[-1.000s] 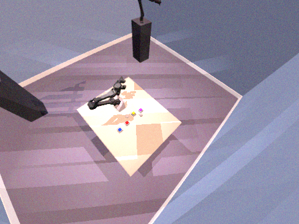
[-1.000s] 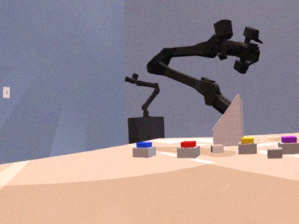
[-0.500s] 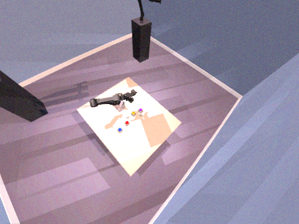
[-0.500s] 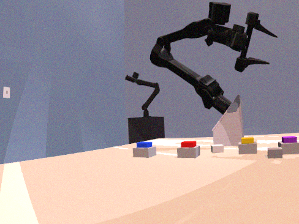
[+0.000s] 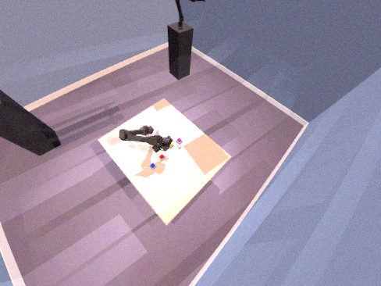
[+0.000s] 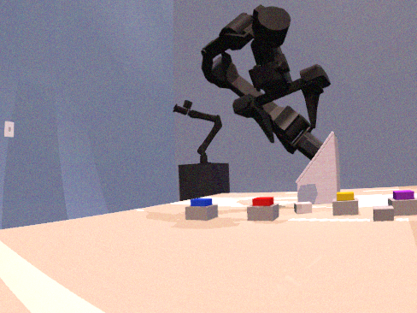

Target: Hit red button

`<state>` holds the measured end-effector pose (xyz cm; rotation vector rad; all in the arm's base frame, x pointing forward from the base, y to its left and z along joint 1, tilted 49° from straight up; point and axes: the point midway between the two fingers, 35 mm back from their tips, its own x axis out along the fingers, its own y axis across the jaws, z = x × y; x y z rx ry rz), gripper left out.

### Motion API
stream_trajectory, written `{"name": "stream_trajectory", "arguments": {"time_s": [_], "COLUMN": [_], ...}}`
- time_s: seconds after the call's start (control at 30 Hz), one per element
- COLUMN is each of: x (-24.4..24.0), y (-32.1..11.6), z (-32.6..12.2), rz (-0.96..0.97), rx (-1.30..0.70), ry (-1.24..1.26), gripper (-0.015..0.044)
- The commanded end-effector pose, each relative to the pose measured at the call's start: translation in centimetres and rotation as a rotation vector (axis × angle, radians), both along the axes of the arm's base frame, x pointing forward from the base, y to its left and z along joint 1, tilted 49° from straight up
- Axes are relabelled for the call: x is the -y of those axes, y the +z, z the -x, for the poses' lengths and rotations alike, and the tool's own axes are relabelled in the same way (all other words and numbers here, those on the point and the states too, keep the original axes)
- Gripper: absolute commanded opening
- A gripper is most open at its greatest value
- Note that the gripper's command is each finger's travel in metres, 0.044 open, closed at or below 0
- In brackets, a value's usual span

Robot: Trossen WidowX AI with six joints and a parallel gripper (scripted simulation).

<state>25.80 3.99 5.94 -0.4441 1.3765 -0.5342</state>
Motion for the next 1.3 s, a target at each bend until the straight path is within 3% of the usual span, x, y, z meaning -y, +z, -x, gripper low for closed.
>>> {"name": "stream_trajectory", "arguments": {"time_s": [0.0, 0.37, 0.57, 0.87, 1.27], "x": [5.0, 5.0, 9.5, 9.7, 9.7], "y": [2.6, 2.6, -1.3, -1.4, -1.4], "z": [-1.3, -1.3, -1.6, -1.6, -1.6], "rz": [0.226, 0.226, 0.228, 0.228, 0.228], "rx": [-0.153, -0.153, -0.152, -0.152, -0.152], "ry": [0.068, 0.068, 0.068, 0.068, 0.068], "gripper": [0.0400, 0.0400, 0.0242, 0.0020, 0.0020]}}
